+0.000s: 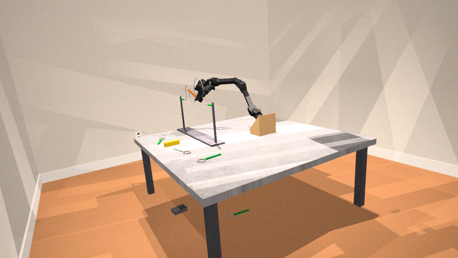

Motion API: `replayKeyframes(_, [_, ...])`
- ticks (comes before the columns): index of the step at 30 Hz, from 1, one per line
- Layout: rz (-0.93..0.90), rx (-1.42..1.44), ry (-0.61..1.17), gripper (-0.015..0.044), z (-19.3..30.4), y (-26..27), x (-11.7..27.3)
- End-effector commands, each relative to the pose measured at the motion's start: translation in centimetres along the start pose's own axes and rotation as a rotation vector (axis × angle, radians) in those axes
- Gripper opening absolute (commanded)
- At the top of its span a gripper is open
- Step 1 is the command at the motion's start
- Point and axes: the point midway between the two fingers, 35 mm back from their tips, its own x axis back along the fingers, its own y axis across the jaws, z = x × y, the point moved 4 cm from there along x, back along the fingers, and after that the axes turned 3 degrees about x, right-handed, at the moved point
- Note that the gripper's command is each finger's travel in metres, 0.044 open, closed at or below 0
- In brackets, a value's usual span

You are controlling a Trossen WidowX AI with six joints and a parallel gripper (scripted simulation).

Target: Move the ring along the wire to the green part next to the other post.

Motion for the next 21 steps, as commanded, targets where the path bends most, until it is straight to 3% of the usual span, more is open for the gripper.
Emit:
replayKeyframes(1, [0.057, 0.092, -0.013, -0.0150, -0.1, -0.4, 0.4])
replayKeyframes(21, [0.318, 0.514, -0.038, -0.0150, -0.5, -2.7, 0.5])
